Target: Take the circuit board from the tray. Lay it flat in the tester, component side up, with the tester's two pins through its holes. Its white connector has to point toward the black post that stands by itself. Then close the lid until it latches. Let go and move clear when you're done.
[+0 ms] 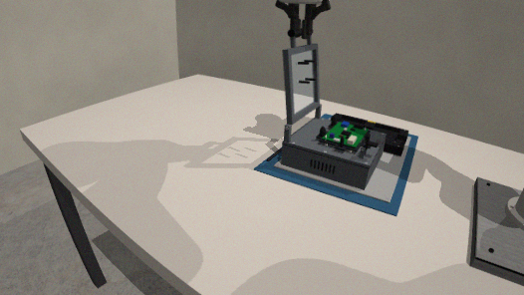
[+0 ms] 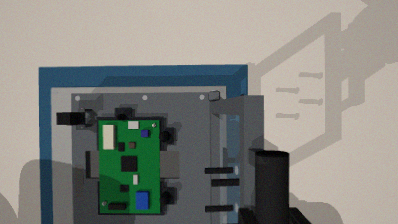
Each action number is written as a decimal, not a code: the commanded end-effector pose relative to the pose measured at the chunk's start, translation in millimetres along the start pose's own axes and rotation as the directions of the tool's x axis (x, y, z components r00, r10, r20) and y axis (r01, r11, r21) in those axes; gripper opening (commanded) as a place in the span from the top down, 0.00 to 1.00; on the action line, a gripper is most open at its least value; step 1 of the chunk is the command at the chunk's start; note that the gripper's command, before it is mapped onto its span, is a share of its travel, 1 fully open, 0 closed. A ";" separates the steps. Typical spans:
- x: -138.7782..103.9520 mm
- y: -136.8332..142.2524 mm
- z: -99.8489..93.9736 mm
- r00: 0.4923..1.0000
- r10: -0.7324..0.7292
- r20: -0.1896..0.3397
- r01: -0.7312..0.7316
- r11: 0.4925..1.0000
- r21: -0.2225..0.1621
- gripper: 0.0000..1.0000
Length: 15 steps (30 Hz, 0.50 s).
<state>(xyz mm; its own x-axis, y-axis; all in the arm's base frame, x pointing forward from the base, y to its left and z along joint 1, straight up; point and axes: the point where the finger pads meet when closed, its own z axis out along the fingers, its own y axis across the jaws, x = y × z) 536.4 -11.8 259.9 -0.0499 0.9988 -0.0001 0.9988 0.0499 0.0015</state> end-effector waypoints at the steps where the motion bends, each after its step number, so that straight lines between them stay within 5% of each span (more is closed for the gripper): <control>1: 0.0 -4.6 -1.7 1.000 0.000 0.000 0.000 1.000 -0.002 1.00; 15: 0.0 -19.1 -2.3 1.000 0.000 0.000 0.000 1.000 -0.002 1.00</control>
<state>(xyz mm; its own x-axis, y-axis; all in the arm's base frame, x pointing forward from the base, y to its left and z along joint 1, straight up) 522.0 -12.5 261.6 -0.0499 0.9988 -0.0002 0.9987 0.0499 0.0029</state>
